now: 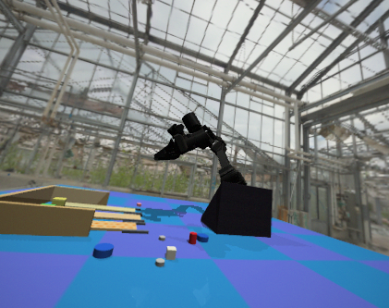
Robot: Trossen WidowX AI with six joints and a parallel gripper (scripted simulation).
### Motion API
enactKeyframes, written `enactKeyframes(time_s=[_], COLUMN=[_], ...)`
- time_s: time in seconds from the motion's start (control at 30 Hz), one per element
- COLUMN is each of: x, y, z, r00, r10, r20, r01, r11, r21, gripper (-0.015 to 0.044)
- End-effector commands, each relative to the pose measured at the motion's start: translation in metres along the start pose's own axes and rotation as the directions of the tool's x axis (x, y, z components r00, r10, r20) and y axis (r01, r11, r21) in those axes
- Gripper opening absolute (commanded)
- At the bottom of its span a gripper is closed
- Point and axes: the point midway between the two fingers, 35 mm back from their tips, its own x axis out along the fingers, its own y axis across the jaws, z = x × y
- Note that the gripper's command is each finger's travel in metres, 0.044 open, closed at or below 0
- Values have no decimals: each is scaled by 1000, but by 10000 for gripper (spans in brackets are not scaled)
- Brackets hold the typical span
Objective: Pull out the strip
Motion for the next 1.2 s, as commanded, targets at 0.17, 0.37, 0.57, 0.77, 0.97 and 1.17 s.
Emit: enactKeyframes(time_s=[0.17,0.37,0.57,0.77,0.97,1.17], x=[34,69,96,111,113,113], y=[26,51,68,75,76,76], z=[7,-4,-27,-54,-55,-55], r00=[985,911,767,584,578,578], r10=[66,87,60,0,-2,-2], r20=[-162,-403,-639,-812,-816,-816], r01=[-63,-102,-119,-116,-116,-116], r11=[998,995,992,990,990,990], r21=[27,-16,-50,-83,-84,-84], gripper=[190,33,0,0,0,0])
